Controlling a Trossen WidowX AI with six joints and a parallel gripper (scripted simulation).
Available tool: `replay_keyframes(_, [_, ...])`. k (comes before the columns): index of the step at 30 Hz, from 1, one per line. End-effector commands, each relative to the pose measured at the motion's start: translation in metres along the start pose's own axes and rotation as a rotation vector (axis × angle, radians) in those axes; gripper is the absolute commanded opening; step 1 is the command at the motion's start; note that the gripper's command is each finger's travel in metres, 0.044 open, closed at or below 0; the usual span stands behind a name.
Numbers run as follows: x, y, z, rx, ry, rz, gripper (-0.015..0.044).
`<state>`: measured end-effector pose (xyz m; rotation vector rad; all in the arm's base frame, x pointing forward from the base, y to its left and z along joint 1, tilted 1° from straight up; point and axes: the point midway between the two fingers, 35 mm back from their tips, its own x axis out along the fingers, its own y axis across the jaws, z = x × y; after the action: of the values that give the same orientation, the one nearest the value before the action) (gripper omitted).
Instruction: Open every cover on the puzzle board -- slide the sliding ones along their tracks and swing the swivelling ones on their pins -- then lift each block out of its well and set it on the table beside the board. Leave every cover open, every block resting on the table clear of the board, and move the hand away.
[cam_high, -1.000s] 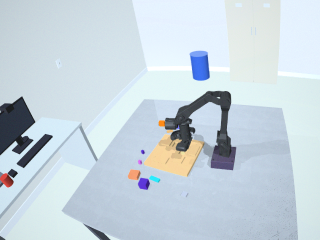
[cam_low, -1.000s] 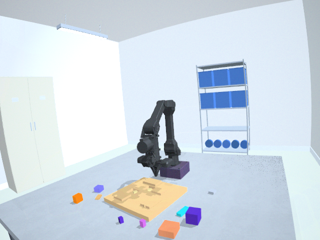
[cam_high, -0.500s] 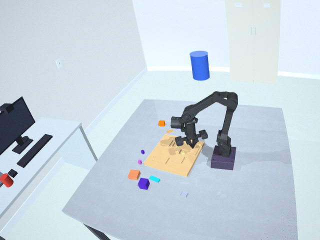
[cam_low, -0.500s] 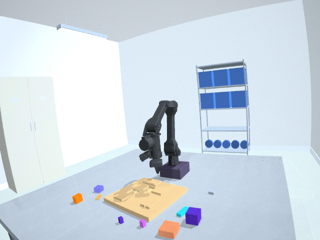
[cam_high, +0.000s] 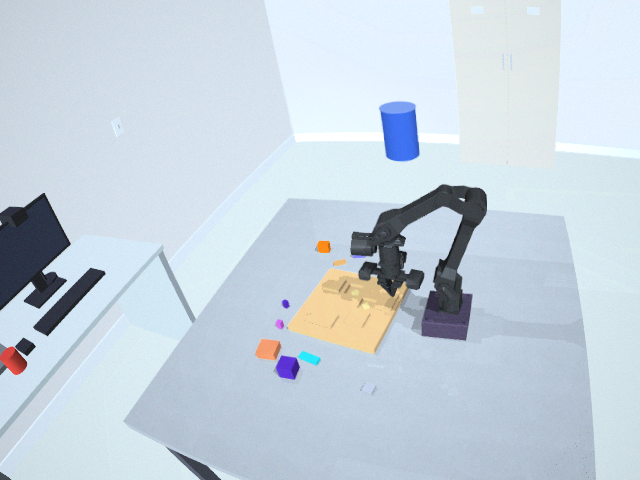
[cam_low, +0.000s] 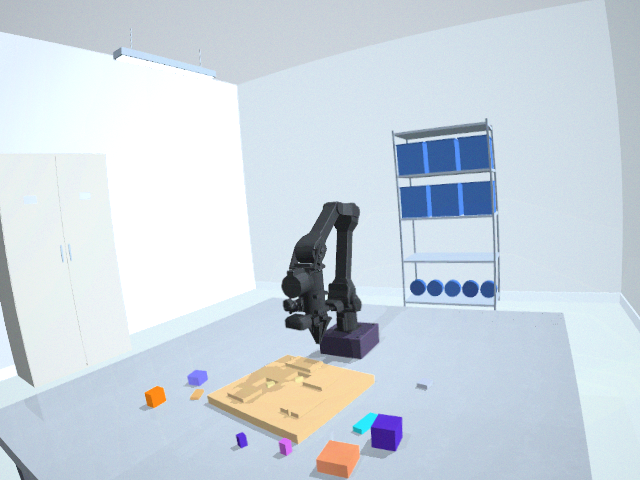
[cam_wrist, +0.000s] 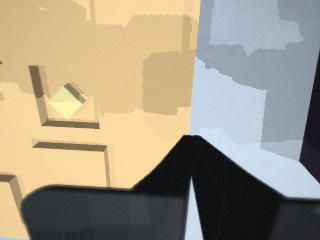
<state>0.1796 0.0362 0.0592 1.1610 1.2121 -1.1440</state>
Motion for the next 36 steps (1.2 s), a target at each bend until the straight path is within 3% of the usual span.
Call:
replay_keyframes(1, [-0.001, -0.001, 0.000, 0.013, 0.004, 0.003, 0.0000])
replay_keyframes(36, [0.011, 0.000, -0.001, 0.013, 0.004, 0.004, 0.0000])
